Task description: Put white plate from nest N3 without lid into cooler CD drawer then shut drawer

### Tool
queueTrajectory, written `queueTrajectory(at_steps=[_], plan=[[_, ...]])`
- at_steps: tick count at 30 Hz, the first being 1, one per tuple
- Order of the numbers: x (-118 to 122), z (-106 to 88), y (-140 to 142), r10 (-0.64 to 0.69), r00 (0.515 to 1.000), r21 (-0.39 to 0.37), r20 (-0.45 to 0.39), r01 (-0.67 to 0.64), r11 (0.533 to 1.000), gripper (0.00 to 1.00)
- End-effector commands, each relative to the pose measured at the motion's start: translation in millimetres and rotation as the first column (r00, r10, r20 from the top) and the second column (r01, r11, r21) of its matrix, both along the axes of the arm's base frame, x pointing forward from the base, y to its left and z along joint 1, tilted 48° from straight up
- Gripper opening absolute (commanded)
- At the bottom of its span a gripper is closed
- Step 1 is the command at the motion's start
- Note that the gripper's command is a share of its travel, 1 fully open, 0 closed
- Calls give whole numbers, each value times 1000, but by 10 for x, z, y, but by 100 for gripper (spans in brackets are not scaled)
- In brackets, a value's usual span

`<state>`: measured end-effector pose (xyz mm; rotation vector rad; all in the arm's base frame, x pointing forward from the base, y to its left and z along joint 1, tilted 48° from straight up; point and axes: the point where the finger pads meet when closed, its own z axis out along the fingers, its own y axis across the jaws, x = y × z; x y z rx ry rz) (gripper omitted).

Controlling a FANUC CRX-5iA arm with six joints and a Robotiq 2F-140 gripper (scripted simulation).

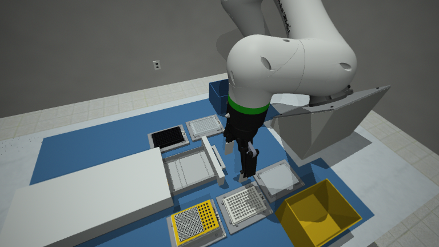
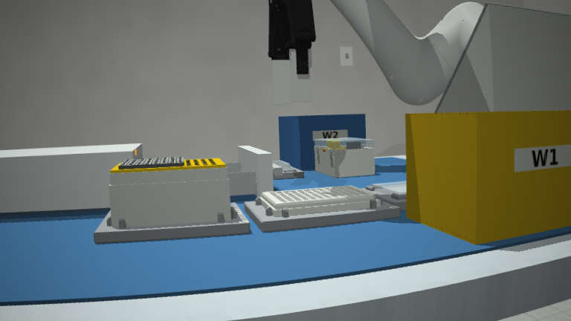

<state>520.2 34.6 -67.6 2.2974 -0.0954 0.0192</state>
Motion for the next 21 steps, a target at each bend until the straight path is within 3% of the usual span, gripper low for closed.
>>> queueTrajectory(at_steps=[1,21], plan=[[2,-78,79,0,1000,0,0,0,1000,66],[-1,-593,582,0,1000,0,0,0,1000,66]])
